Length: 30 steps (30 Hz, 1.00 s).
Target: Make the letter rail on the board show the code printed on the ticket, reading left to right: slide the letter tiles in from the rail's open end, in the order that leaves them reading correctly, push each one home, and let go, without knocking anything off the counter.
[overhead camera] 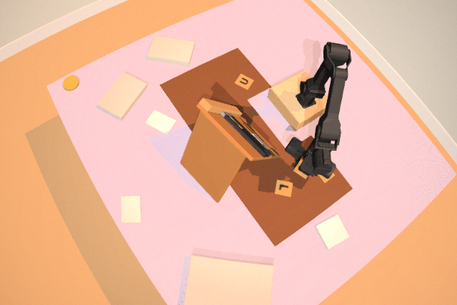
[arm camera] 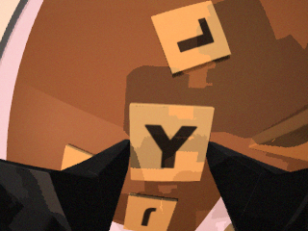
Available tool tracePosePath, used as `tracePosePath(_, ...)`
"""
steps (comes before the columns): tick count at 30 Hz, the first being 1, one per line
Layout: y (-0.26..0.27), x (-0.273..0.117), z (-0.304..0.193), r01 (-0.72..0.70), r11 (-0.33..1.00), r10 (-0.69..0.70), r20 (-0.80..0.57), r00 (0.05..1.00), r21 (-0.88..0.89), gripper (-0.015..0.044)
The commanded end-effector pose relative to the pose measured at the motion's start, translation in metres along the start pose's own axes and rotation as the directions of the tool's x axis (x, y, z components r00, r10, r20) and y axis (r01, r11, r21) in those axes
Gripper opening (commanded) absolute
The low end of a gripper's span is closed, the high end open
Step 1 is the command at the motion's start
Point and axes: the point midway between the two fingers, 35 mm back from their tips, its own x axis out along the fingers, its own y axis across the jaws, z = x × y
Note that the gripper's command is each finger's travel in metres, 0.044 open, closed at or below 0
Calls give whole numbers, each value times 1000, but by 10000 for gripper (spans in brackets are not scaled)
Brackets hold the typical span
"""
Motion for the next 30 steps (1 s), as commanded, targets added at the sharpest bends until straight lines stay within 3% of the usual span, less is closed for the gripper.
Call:
tracePosePath(1,-2,-9,19,13,1000,-14,116,993,8,0)
tracePosePath(10,-9,-44,67,38,997,-62,403,913,67,0)
tracePosePath(21,-25,-104,111,21,980,-154,682,715,199,0)
tracePosePath(30,-28,-113,115,14,975,-170,710,683,220,0)
